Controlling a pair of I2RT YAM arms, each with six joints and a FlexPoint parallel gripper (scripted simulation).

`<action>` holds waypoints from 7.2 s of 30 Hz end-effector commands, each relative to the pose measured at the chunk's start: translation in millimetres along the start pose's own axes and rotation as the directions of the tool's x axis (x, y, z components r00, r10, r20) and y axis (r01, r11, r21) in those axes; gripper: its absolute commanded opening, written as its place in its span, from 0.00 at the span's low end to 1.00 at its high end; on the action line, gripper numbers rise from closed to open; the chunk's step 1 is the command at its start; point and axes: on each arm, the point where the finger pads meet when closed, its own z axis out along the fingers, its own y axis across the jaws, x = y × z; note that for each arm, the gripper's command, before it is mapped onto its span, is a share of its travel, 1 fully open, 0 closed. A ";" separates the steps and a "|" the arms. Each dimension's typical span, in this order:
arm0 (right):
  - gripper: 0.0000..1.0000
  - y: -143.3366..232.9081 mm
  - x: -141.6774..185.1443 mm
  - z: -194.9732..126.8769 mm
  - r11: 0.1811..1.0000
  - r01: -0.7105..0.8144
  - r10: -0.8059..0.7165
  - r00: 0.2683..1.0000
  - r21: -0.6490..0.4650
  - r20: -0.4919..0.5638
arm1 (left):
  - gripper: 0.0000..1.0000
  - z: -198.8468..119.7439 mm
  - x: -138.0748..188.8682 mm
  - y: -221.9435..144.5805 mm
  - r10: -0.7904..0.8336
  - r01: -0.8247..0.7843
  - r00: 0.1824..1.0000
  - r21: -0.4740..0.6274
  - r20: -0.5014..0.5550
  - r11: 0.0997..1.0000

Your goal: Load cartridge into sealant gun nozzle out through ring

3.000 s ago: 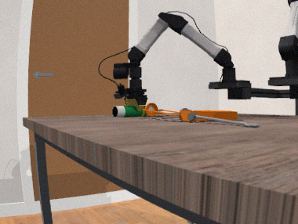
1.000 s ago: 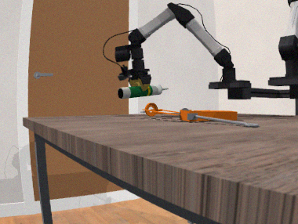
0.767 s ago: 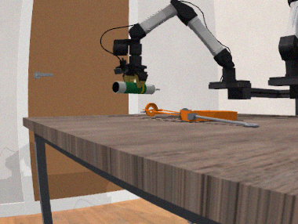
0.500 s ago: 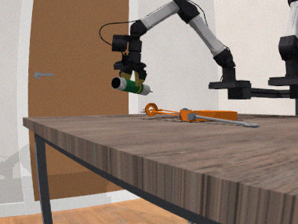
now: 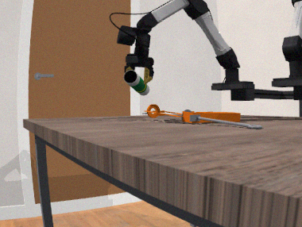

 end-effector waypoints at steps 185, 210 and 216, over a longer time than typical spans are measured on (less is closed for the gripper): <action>0.00 124.7 -57.8 60.4 0.766 0.633 -0.614 0.773 -0.116 0.163 | 0.52 -3.7 2.8 -0.5 -0.012 0.013 1.000 0.006 -0.017 1.000; 0.00 116.6 -46.9 62.7 0.758 0.642 -0.622 0.766 -0.120 0.163 | 0.52 -3.7 2.8 -0.5 -0.012 0.013 1.000 0.006 -0.017 1.000; 0.00 114.2 -45.1 61.6 0.757 0.643 -0.625 0.764 -0.118 0.160 | 0.52 -3.7 2.8 -0.5 -0.012 0.013 1.000 0.006 -0.017 1.000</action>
